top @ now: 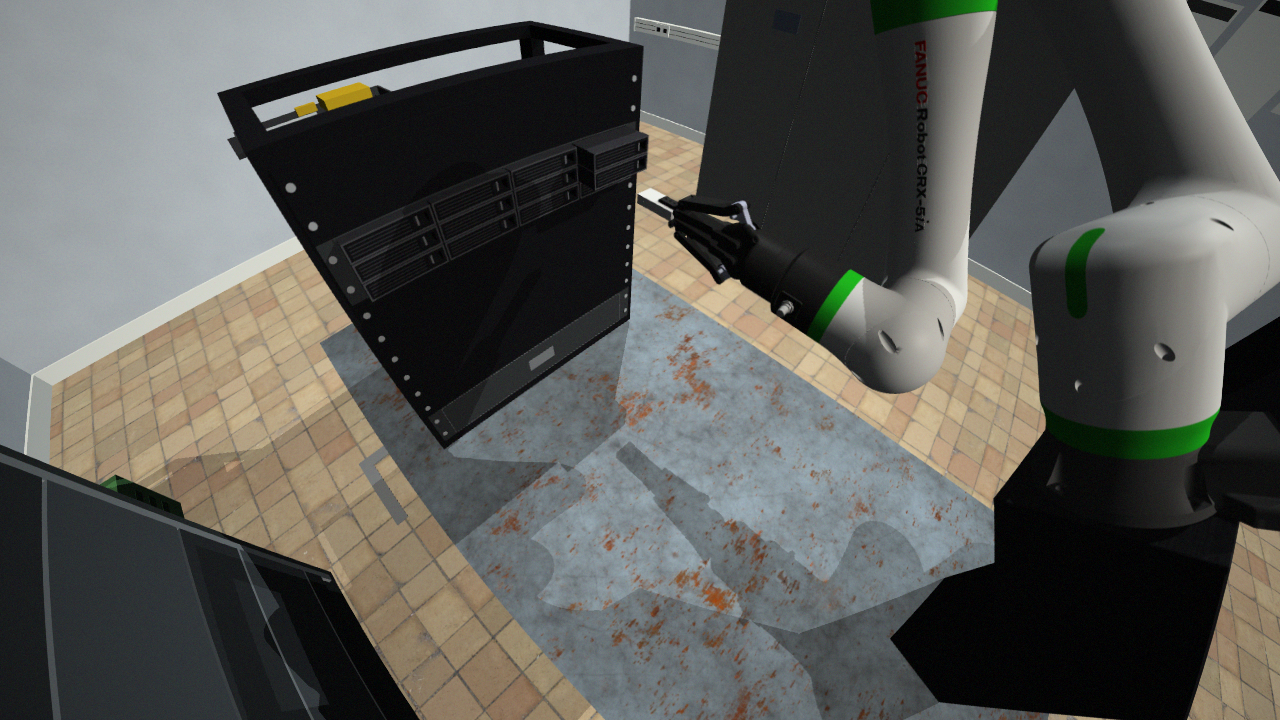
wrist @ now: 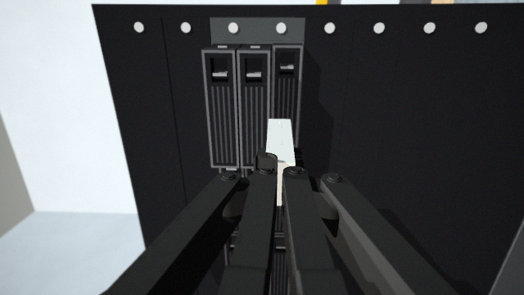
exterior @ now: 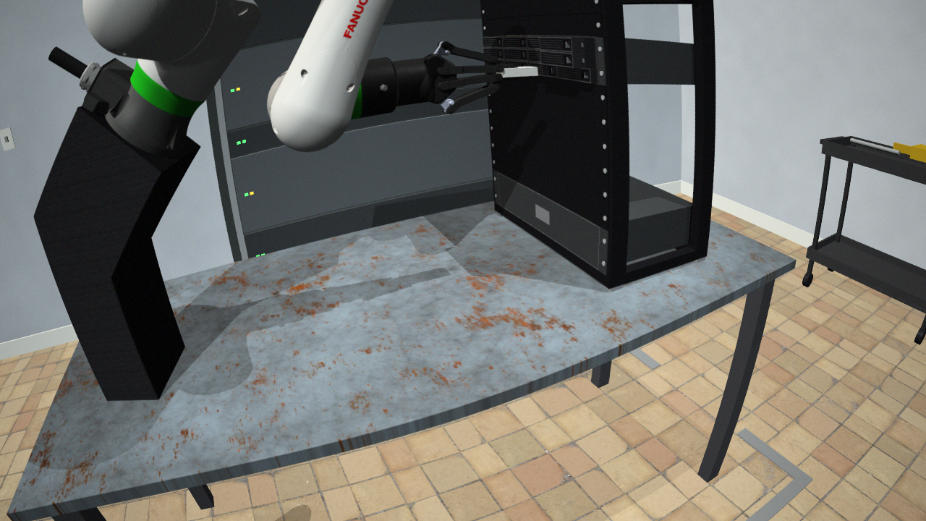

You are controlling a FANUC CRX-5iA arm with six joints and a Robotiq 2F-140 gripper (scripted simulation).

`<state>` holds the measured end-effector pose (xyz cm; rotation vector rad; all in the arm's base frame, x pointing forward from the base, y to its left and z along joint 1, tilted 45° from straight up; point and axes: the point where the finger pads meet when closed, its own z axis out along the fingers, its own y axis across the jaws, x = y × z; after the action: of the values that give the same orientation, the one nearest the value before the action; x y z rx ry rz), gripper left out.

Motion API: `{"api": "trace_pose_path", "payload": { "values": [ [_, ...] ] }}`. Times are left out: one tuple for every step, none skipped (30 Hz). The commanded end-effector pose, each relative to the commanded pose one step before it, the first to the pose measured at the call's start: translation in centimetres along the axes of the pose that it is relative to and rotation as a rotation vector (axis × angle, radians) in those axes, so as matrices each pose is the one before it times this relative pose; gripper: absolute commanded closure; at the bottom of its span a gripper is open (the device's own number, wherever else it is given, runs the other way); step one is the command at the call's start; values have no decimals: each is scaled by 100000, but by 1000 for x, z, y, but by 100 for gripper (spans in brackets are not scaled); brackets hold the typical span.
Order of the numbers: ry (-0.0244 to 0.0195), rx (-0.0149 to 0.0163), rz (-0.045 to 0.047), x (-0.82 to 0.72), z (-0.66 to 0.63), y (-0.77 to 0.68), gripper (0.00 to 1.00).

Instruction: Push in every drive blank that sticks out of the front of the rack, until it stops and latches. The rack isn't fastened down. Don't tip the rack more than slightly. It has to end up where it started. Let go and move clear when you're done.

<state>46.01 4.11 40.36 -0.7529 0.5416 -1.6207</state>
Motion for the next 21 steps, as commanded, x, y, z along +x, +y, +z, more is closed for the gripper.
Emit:
{"api": "trace_pose_path", "payload": {
  "values": [
    [-47,-33,-2,0,-10,-2015,90],
    [1,-1,-1,-1,-3,-166,90],
    [0,0,0,0,-1,-29,90],
    [-1,0,-1,0,18,0,90],
    [-3,-1,-2,0,107,2,90],
    [0,0,0,0,239,0,90],
    [0,0,0,0,0,0,90],
    [0,0,0,0,0,0,90],
    [-1,0,-1,0,386,0,90],
    [0,0,0,0,512,0,90],
    [1,1,1,0,592,-1,90],
    [2,1,2,0,611,-1,90],
    [-1,0,-1,0,563,1,90],
    [1,0,1,0,449,-1,90],
    [-1,0,-1,0,293,1,90],
    [1,1,2,0,132,-1,90],
    [0,0,0,0,22,0,90],
    [0,0,0,0,0,0,90],
    [0,0,0,0,0,0,90],
    [0,0,0,0,0,0,90],
    [0,0,0,0,0,0,90]
  ]
}}
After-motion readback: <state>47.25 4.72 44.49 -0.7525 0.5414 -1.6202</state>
